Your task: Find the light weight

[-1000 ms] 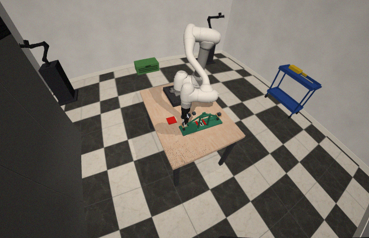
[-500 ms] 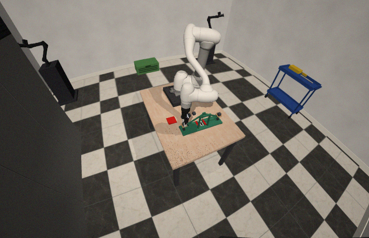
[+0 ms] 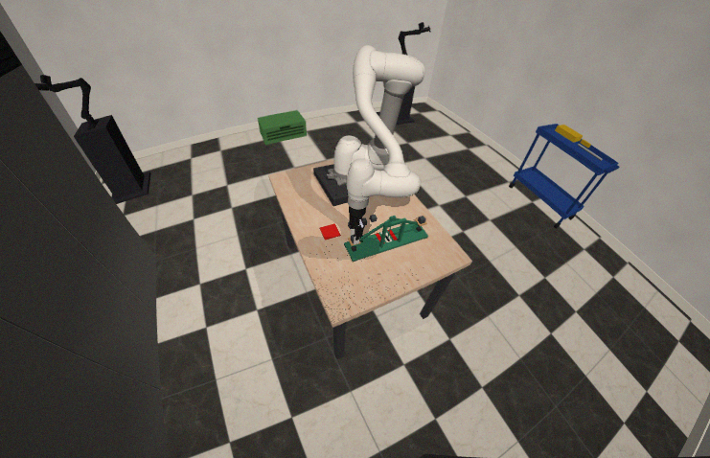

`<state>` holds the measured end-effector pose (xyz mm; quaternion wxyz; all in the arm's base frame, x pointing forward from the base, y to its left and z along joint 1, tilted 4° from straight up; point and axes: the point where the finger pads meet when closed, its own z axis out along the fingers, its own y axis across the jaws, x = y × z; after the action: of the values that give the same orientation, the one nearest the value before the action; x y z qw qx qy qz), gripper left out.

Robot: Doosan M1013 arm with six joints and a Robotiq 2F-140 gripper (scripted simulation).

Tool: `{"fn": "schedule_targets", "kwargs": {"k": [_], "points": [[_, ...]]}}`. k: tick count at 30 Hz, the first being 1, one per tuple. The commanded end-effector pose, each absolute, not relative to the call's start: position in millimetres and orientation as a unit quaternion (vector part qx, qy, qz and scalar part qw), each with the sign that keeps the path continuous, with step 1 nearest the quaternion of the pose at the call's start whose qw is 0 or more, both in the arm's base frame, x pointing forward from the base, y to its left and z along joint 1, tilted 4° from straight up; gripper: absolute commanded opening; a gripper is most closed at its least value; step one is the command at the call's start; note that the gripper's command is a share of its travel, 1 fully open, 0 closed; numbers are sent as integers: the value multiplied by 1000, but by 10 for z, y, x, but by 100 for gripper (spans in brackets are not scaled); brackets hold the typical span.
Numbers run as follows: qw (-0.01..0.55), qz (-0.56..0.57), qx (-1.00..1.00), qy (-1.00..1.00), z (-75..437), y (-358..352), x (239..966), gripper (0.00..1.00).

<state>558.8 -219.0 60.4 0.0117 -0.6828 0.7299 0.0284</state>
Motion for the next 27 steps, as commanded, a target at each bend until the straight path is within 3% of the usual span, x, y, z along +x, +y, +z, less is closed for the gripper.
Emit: {"fn": "schedule_targets", "kwargs": {"k": [1, 5, 19, 27], "points": [[14, 30, -682, 731, 584, -2136, 5595, 31], [14, 30, -682, 731, 584, -2136, 5595, 35], [14, 30, -682, 731, 601, -2137, 5595, 35], [14, 30, -682, 731, 865, -2154, 5601, 35]]}}
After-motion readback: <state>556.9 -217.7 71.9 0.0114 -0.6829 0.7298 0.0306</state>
